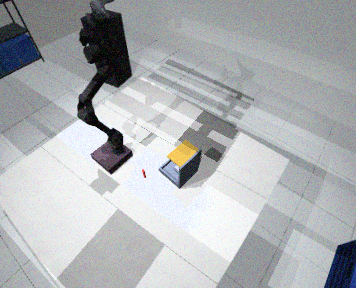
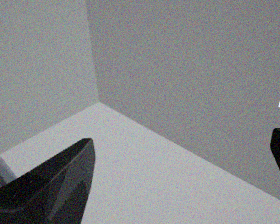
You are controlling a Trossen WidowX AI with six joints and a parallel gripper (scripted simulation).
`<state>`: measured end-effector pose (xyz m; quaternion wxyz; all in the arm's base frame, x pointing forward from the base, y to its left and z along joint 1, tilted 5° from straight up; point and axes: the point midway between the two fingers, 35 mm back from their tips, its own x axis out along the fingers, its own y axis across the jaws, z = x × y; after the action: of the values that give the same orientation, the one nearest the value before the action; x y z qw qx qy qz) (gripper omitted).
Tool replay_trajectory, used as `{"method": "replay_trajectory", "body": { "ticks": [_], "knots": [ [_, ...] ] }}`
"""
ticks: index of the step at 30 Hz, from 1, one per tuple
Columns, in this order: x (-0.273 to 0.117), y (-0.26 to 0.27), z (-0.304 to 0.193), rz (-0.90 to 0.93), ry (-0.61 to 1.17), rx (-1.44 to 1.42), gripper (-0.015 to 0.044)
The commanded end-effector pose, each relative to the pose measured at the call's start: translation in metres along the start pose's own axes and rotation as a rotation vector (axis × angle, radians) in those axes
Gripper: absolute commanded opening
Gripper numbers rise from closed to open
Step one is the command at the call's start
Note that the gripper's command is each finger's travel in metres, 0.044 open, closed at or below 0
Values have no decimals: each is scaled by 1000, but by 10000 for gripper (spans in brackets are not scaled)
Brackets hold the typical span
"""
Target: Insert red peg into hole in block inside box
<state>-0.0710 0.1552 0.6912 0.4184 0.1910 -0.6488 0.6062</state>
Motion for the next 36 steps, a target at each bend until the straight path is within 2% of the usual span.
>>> {"method": "replay_trajectory", "body": {
  "ticks": [1, 2, 9, 18, 36],
  "knots": [
    [0, 0, -1, -1, 5, -4, 426],
    [-2, 0, -5, -6, 20, -16, 440],
    [-28, -7, -54, -52, 235, -187, 440],
    [-77, -19, -109, -71, 527, -414, 440],
    [-230, -44, -183, 45, 1184, -855, 440]
  ]
}}
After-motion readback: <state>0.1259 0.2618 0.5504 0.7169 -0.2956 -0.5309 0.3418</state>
